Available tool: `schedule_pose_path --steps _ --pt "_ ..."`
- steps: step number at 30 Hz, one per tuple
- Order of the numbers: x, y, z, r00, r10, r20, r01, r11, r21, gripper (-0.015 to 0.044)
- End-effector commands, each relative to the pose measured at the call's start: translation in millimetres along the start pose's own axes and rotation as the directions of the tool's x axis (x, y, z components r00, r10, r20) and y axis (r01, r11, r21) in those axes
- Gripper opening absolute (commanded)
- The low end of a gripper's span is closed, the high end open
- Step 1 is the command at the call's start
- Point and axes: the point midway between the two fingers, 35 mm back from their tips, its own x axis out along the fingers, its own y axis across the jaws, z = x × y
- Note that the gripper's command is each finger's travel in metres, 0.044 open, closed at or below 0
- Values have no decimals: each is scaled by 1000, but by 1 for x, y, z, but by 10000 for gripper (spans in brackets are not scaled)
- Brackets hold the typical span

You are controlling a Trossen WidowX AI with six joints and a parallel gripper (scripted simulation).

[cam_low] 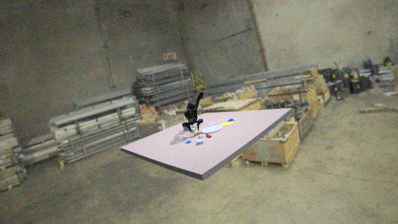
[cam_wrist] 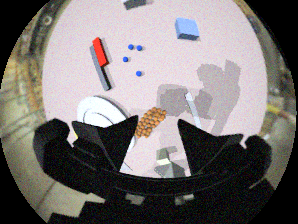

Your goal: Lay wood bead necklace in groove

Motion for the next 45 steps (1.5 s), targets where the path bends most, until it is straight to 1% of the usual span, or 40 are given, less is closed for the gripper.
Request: schedule_pose_path --steps 1,15,20,32,45 --pt "6 0 -1 1000 2 -4 -2 1000 4 310" --pt "29 1 -3 1000 6 -11 -6 1000 9 310" --pt "31 1 -3 1000 6 -11 -6 1000 9 310" --pt "29 1 -2 1000 1 -8 -1 1000 3 0" --pt "29 1 -2 1000 1 -8 -1 1000 3 0"
